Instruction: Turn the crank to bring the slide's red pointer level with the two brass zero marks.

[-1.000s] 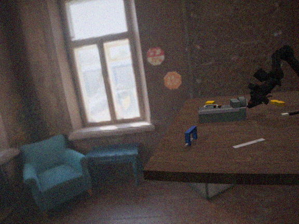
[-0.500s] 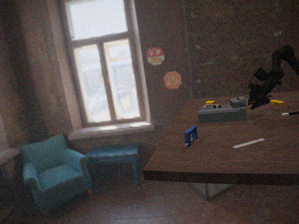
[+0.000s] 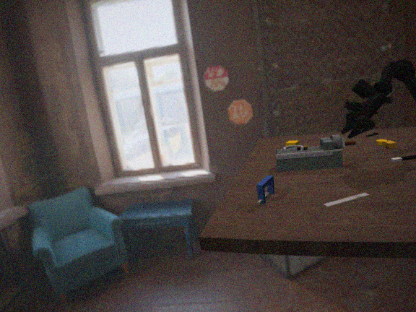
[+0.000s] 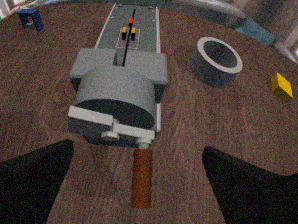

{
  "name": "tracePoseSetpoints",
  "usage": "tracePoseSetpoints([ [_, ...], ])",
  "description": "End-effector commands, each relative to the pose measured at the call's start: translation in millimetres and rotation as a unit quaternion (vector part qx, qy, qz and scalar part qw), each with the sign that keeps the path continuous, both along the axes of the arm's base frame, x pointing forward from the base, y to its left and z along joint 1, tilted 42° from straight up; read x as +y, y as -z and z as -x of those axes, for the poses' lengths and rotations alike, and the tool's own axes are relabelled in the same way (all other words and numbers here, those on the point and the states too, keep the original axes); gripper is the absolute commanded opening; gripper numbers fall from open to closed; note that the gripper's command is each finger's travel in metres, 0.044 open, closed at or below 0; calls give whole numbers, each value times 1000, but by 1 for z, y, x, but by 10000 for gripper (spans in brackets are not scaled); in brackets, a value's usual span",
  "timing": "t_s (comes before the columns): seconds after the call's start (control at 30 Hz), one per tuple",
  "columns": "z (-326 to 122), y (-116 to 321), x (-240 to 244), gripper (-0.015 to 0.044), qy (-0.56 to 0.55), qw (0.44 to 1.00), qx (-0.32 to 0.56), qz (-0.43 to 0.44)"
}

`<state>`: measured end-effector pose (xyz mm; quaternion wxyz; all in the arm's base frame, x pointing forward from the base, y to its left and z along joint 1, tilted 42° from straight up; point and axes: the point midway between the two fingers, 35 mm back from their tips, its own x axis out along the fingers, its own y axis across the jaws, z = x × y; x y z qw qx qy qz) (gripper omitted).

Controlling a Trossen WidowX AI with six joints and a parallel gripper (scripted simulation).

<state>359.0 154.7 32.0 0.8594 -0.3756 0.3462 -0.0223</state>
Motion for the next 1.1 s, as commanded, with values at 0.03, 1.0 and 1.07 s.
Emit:
tracePoseSetpoints([
  [0.03, 0, -27, 24, 440, -1, 1000, -8, -8],
  [1.0, -60, -57, 86, 440, 18, 999, 33, -31],
  [1.07, -67, -56, 88, 440, 20, 999, 38, -32],
])
